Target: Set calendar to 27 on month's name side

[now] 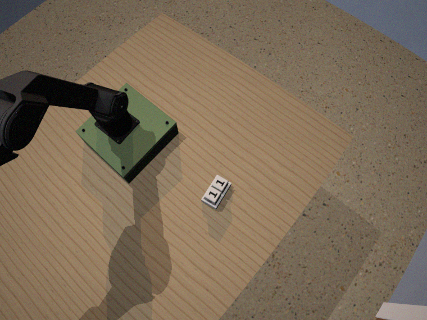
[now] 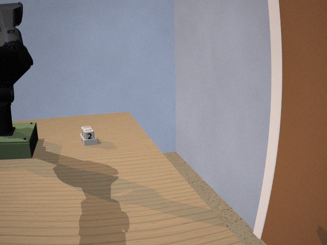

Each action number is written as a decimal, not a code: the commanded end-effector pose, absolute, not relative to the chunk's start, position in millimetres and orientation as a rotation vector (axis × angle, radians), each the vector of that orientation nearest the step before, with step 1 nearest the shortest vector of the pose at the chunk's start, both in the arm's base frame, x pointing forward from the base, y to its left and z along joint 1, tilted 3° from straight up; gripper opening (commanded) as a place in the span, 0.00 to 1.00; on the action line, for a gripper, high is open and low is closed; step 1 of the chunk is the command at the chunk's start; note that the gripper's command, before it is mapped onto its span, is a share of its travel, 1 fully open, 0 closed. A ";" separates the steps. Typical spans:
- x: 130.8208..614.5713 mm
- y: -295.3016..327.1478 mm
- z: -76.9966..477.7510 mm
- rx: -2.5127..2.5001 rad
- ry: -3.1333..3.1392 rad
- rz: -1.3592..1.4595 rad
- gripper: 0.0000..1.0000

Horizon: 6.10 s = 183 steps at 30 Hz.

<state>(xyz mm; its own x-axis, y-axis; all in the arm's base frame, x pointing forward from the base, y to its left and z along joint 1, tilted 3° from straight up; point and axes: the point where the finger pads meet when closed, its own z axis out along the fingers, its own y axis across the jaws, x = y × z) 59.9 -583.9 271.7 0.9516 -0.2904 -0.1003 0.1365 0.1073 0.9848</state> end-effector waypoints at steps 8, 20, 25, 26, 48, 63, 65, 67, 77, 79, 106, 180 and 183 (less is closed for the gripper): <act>59.8 -583.7 272.9 1.428 -0.130 -0.315 1.00; 62.9 -583.6 272.9 1.431 -0.121 -0.311 1.00; 97.9 -580.8 269.3 1.470 -0.017 -0.267 1.00; 111.8 -579.0 267.6 1.483 0.025 -0.250 1.00; 428.3 -335.5 185.8 1.424 1.491 0.128 1.00; 428.1 -118.1 130.8 0.857 2.397 0.163 1.00; 410.4 -83.7 123.2 0.699 2.553 0.145 1.00; 405.2 -75.6 121.5 0.656 2.592 0.138 1.00; 315.8 1.3 111.8 0.008 3.027 -0.013 1.00; 303.5 6.5 112.5 -0.079 3.069 -0.041 1.00; 292.0 10.7 109.0 -0.289 3.105 -0.072 1.00; 295.5 9.7 53.4 -2.344 2.111 -0.078 0.60; 295.4 9.7 52.4 -2.344 2.111 -0.077 0.60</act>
